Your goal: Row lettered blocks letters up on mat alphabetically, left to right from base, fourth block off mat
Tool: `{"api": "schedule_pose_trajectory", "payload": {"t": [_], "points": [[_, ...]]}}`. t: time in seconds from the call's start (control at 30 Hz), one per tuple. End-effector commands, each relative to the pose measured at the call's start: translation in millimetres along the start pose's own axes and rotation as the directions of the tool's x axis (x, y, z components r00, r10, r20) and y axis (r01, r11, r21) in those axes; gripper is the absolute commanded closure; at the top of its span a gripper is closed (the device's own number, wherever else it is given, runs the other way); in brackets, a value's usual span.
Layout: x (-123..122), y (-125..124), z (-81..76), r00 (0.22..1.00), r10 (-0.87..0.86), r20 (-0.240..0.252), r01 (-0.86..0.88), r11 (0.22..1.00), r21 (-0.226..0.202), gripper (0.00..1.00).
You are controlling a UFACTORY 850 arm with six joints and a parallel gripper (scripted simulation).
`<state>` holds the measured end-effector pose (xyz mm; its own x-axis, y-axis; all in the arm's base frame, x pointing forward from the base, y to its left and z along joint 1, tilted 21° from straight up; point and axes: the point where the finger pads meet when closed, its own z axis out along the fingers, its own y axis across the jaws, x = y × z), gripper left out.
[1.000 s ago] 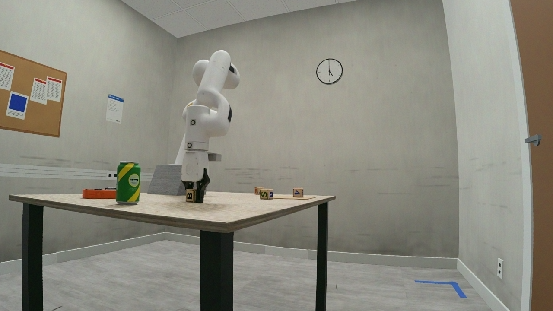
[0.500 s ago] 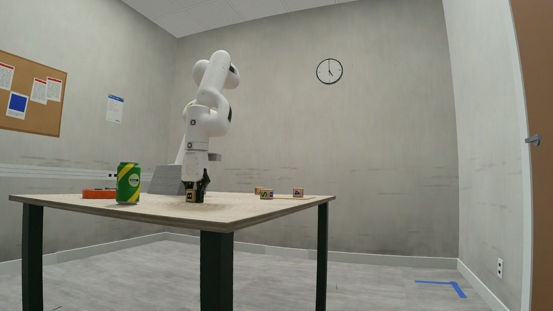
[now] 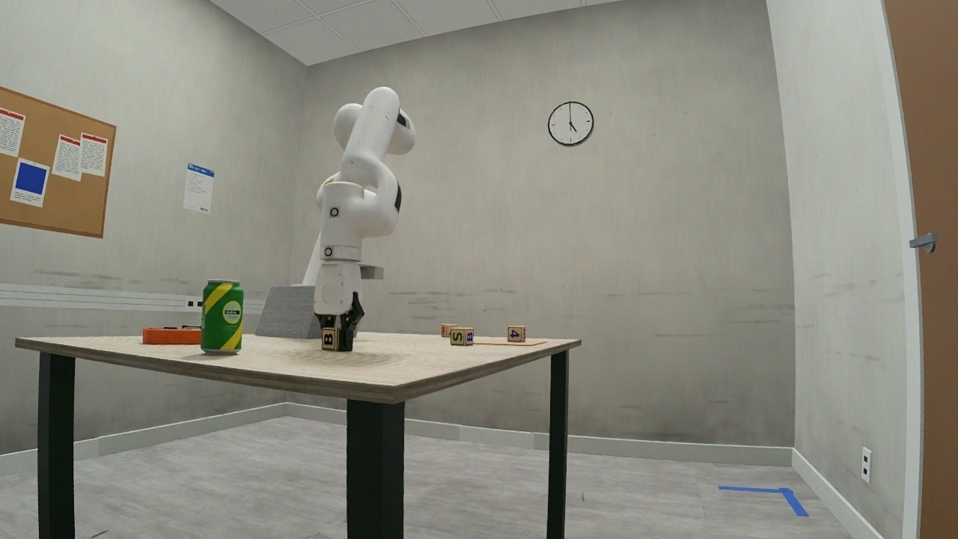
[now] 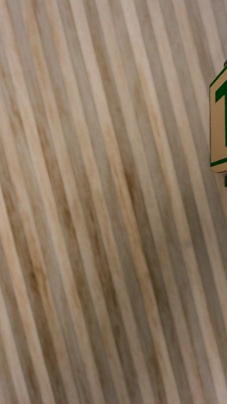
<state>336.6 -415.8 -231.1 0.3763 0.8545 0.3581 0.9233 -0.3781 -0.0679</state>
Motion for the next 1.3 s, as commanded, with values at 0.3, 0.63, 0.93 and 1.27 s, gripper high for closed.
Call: {"api": "schedule_pose_trajectory", "payload": {"t": [0.3,0.63,0.93,1.27], "points": [[-1,1,-49.4,1.000,0.000,0.001,0.000,1.000,-0.002,0.56],[-1,1,-97.4,1.000,0.000,0.002,0.000,1.000,-0.002,0.56],[-1,1,-101.2,1.000,0.000,0.002,0.000,1.000,-0.002,0.56],[5,5,-101.9,0.999,-0.037,0.003,0.037,0.999,-0.002,0.56]]}}
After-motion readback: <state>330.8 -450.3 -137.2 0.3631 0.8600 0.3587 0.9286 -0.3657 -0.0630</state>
